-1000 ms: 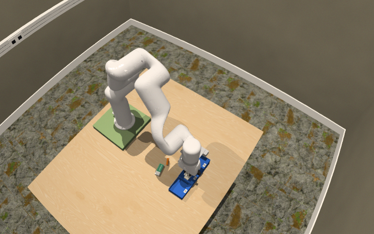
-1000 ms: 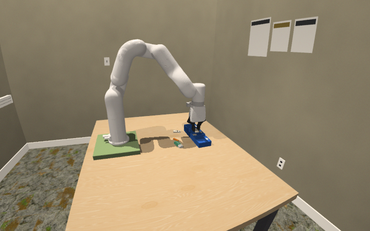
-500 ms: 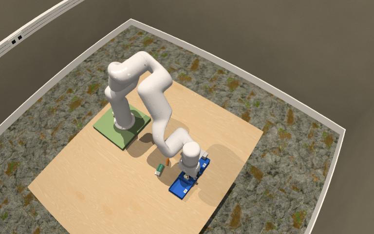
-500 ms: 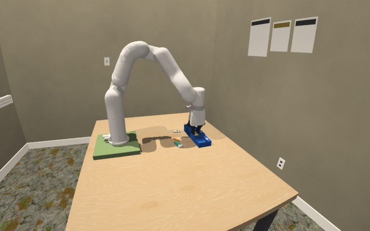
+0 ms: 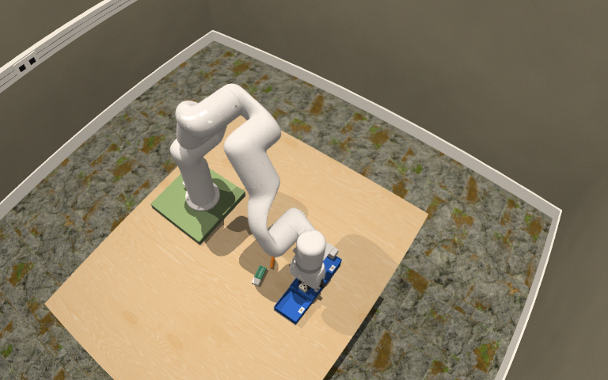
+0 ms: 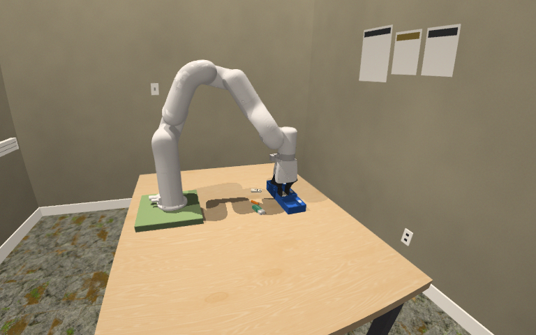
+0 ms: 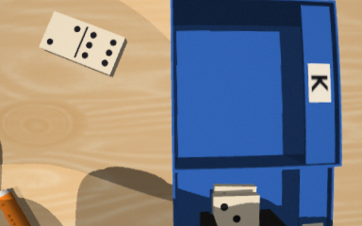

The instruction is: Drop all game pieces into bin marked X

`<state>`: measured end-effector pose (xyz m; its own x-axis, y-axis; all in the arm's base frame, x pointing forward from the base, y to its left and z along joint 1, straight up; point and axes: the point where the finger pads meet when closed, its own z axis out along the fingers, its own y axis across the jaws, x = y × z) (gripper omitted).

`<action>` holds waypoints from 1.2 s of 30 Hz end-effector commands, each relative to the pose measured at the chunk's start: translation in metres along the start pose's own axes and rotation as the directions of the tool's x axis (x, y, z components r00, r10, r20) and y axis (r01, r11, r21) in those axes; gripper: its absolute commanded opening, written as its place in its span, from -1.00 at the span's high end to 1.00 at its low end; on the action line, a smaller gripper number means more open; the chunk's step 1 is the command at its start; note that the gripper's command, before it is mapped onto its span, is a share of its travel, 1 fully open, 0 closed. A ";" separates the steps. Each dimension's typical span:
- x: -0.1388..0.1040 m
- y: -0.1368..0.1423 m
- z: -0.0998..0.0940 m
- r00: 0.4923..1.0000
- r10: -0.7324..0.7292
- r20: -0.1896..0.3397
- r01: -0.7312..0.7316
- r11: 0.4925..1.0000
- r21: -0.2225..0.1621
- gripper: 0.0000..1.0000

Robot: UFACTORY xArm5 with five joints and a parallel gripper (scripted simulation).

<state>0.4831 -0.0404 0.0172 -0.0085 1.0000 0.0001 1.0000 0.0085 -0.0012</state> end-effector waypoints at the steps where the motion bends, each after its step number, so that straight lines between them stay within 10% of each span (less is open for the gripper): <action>1: 0.000 0.001 -0.001 1.000 0.000 0.000 0.000 1.000 -0.004 0.35; 36: 0.000 0.001 -0.027 1.000 0.000 0.000 0.000 1.000 -0.004 0.35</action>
<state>0.4831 -0.0403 0.0375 -0.0085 1.0000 0.0001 1.0000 0.0085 -0.0010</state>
